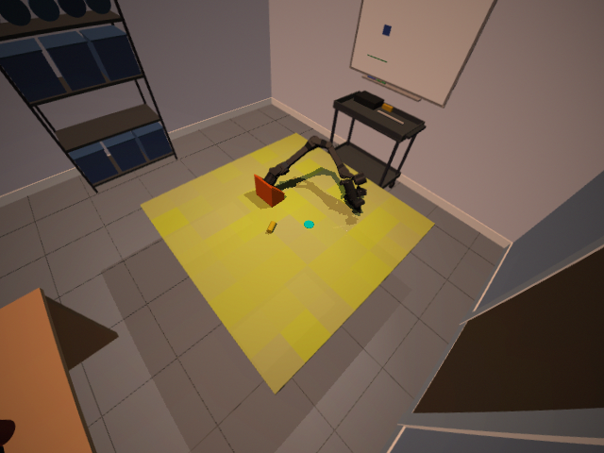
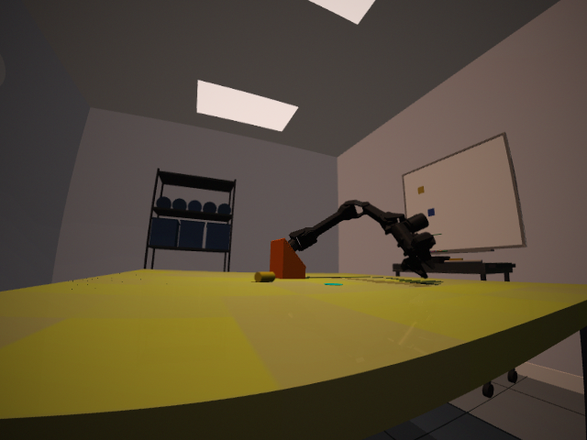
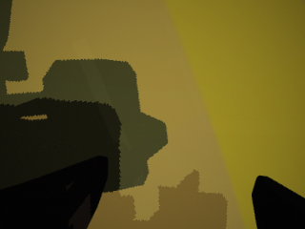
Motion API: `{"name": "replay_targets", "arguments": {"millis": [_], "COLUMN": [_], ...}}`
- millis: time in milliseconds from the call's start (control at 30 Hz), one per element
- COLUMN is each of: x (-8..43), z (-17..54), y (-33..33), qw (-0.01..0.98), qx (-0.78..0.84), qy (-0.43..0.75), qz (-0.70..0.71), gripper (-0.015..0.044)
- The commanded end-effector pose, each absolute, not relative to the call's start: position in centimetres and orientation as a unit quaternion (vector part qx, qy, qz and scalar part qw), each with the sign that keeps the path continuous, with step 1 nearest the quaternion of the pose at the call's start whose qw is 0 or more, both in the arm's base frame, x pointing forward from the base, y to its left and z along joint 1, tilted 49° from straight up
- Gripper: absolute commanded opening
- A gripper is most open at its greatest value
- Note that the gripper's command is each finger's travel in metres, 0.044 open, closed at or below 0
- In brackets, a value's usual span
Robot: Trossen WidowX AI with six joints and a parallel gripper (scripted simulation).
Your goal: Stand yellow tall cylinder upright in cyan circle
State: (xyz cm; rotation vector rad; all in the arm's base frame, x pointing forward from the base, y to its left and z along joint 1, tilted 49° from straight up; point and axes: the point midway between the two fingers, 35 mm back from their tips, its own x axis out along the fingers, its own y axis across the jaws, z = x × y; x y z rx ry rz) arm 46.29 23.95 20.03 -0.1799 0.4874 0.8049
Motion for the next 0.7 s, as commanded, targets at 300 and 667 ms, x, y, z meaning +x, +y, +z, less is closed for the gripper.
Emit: {"name": "replay_targets", "arguments": {"millis": [300, 667], "x": [48.2, 48.0], "z": [12.6, 7.2], "y": [15.7, 8.6], "qw": [0.878, 0.856], "qx": [-0.031, 0.03], "qy": [0.362, 0.455], "qz": [0.311, 0.243], "gripper": [0.0309, 0.0309]}}
